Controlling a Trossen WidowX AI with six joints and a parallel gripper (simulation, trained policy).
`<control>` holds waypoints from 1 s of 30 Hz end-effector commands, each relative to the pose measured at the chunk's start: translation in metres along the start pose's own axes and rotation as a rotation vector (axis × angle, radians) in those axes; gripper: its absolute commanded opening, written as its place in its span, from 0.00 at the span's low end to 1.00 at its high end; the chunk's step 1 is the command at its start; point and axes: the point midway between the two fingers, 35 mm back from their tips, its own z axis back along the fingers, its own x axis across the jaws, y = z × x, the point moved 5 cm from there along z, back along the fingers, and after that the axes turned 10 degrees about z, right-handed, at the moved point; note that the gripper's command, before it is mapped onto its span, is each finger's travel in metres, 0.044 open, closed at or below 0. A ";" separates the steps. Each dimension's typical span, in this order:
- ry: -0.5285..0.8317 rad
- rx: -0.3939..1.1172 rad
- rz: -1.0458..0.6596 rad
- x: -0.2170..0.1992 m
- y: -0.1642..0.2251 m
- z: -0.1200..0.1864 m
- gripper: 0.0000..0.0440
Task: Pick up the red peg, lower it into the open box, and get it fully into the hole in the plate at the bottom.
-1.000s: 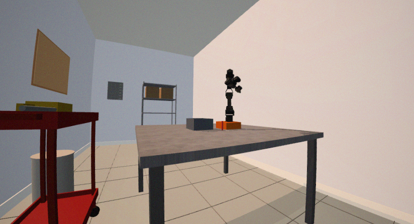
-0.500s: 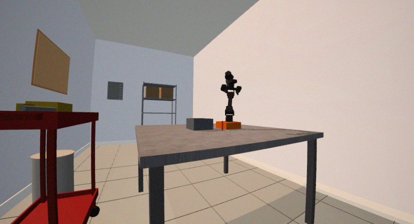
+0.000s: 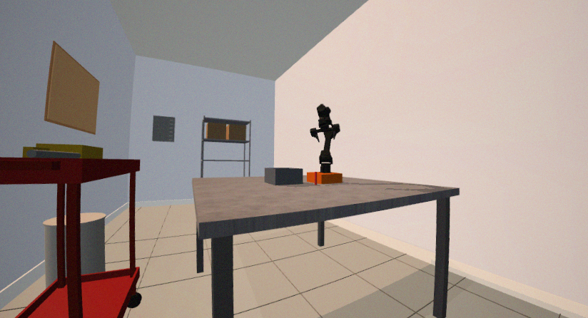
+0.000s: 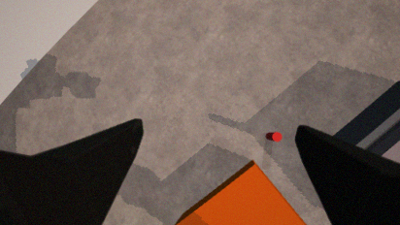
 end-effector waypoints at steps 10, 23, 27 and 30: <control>0.081 0.145 -0.400 -0.017 0.015 -0.025 1.00; 0.197 0.289 -0.813 -0.033 0.031 -0.053 1.00; 0.243 0.334 -0.936 -0.037 0.037 -0.064 1.00; 0.281 0.368 -1.027 -0.040 0.041 -0.072 1.00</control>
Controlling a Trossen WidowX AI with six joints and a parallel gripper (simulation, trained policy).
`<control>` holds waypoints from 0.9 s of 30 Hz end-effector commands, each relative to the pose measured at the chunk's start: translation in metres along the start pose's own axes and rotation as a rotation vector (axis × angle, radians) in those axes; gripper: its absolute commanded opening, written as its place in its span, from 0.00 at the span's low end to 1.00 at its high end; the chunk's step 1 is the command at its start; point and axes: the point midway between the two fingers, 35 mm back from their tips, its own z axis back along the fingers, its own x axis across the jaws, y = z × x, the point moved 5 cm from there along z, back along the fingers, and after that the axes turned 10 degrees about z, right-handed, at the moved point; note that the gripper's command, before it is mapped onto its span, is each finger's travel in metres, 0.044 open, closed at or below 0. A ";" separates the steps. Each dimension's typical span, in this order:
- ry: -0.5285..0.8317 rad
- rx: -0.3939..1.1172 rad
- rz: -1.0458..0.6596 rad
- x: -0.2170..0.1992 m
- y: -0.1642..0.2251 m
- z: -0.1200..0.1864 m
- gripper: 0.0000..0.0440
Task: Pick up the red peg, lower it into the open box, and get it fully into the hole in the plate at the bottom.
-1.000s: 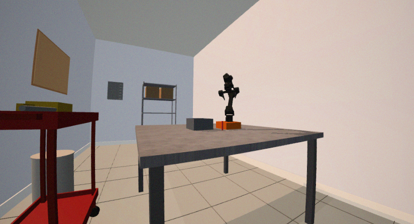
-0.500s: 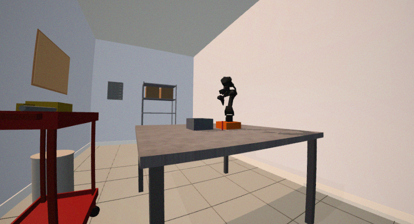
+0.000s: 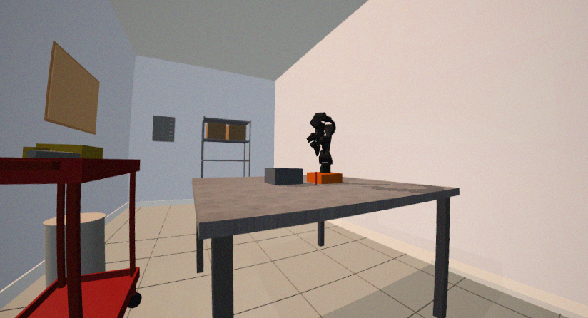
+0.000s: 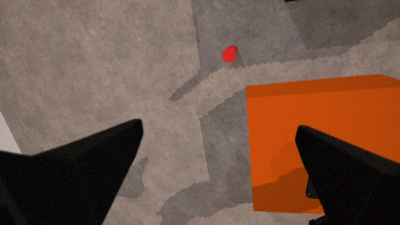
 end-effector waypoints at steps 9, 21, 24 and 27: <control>0.155 0.081 -0.342 -0.005 -0.011 -0.046 1.00; 0.239 0.081 -0.531 -0.002 -0.025 -0.096 1.00; 0.247 0.074 -0.551 -0.002 -0.027 -0.108 1.00; 0.251 0.065 -0.566 -0.002 -0.029 -0.120 1.00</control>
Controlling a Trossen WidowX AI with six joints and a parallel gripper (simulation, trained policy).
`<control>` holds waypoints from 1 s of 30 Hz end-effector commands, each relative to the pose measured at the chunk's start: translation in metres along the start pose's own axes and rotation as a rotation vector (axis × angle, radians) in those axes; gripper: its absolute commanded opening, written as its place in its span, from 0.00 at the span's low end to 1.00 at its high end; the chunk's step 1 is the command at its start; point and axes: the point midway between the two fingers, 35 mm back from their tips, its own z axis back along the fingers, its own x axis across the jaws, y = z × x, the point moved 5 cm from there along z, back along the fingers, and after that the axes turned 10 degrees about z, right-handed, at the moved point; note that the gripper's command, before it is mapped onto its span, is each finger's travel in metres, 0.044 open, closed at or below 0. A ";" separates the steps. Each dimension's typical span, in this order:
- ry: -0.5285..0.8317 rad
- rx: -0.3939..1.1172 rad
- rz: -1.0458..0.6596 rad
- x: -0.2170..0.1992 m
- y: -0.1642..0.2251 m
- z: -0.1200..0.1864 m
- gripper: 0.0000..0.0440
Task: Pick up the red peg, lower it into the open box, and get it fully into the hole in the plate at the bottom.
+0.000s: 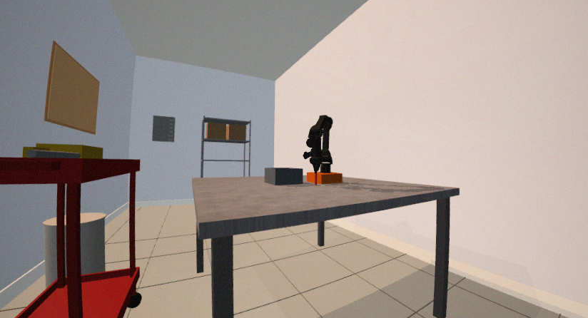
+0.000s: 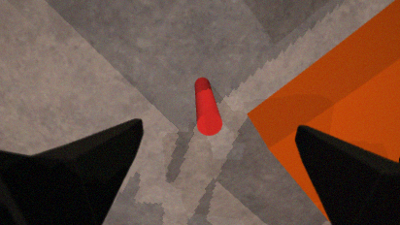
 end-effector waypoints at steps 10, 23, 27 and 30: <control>0.014 -0.034 -0.036 0.007 -0.006 -0.048 0.96; 0.079 -0.011 -0.058 0.006 -0.007 -0.073 0.21; 0.110 -0.004 -0.065 0.006 -0.007 -0.075 0.02; 0.097 -0.040 -0.061 0.010 -0.013 -0.065 0.00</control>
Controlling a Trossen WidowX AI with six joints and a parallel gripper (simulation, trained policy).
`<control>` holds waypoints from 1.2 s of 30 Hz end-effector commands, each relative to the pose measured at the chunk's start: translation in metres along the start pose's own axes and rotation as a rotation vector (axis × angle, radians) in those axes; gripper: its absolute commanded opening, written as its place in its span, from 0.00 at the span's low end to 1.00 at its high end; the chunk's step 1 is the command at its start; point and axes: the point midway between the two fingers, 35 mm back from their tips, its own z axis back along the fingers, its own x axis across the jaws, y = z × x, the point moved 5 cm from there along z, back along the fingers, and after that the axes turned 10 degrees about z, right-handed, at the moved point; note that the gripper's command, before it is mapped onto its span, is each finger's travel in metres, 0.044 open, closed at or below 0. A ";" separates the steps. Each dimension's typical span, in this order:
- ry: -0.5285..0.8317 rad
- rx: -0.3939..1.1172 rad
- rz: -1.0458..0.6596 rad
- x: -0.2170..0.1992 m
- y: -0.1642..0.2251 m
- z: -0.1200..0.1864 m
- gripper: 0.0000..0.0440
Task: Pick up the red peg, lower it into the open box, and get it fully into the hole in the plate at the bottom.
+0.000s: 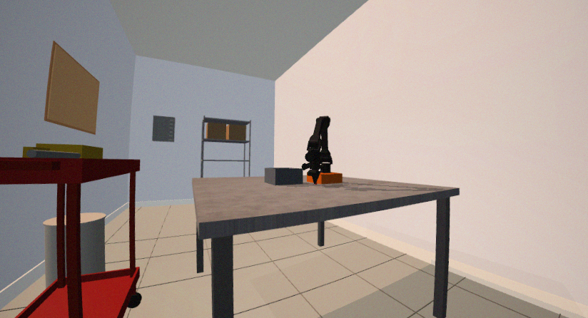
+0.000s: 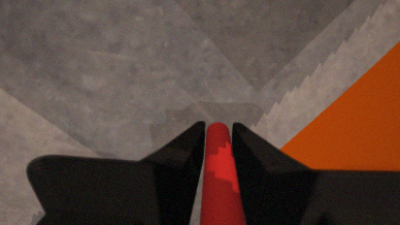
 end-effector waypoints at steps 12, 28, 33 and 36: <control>-0.033 -0.117 -0.014 0.003 -0.024 0.051 0.00; -0.055 -0.219 -0.136 -0.008 -0.068 0.111 0.00; -0.054 -0.242 -0.194 -0.016 -0.089 0.119 0.00; -0.050 -0.253 -0.223 -0.021 -0.102 0.121 0.00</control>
